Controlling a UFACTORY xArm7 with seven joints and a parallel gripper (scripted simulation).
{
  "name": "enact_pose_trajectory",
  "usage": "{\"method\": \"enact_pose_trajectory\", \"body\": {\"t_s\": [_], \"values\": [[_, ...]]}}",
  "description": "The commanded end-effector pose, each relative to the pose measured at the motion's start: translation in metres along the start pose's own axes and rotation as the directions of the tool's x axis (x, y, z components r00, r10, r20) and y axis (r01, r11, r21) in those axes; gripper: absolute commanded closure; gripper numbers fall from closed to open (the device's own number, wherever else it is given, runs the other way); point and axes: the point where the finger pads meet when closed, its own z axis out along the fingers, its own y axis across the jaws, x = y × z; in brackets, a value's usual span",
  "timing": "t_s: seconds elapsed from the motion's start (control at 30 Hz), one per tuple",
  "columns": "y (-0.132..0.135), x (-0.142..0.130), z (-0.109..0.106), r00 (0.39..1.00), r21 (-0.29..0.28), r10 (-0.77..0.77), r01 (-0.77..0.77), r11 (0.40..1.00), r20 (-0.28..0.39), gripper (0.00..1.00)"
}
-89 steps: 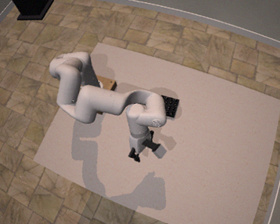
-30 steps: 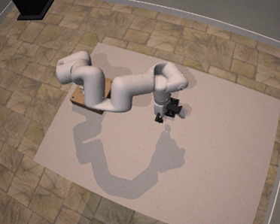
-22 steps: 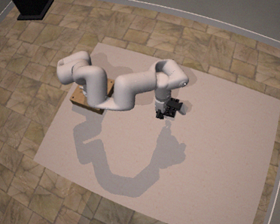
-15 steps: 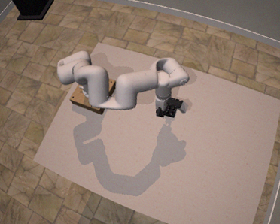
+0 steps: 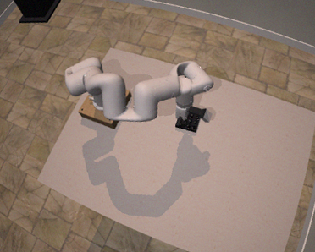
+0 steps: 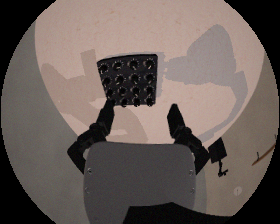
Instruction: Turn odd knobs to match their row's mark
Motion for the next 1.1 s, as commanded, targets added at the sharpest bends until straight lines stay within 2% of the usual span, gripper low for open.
{"method": "enact_pose_trajectory", "body": {"t_s": [0.0, 1.07], "values": [[-0.0125, -0.0042, 0.0008, 1.0, 0.009, -0.011, 0.011, 1.0, 0.008, 0.0], [-0.0175, -0.0065, 0.0019, 1.0, 0.013, -0.014, 0.014, 1.0, 0.014, 0.0]]}}
